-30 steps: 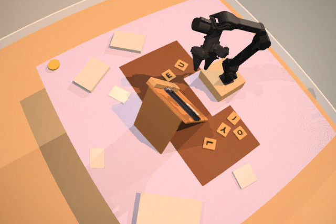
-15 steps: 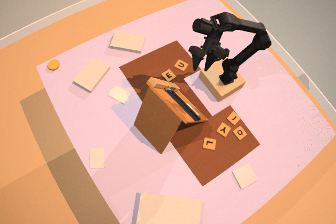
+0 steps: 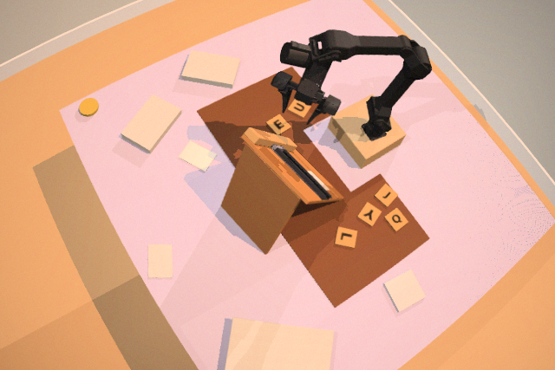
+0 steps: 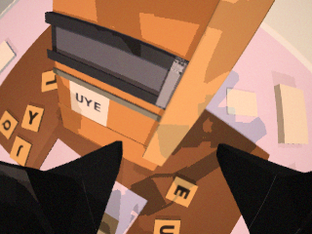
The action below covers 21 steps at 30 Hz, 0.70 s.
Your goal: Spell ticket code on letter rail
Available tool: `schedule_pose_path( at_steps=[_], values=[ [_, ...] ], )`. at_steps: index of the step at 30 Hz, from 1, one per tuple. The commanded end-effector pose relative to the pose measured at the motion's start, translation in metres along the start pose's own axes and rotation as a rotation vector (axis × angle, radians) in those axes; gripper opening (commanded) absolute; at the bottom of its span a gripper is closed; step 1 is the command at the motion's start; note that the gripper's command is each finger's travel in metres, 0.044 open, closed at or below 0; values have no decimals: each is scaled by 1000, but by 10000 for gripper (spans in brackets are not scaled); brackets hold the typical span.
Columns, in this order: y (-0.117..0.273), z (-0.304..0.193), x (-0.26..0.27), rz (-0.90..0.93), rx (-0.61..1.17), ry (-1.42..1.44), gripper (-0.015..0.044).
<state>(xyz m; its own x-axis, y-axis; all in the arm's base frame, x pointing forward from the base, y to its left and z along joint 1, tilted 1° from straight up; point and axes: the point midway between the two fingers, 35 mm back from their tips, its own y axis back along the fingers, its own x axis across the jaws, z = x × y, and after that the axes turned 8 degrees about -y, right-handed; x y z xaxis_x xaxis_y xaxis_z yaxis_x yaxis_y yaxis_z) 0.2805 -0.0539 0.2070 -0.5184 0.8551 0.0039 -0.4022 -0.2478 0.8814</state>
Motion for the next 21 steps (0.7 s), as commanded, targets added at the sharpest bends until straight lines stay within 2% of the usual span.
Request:
schedule_pose_path(
  at_steps=[1,15,21],
  values=[
    [-44,-36,-45,-81,112,-641,340],
    [-100,-111,-84,-320,245,-1619,340],
    [-121,-146,-88,-460,282,-1936,340]
  ],
)
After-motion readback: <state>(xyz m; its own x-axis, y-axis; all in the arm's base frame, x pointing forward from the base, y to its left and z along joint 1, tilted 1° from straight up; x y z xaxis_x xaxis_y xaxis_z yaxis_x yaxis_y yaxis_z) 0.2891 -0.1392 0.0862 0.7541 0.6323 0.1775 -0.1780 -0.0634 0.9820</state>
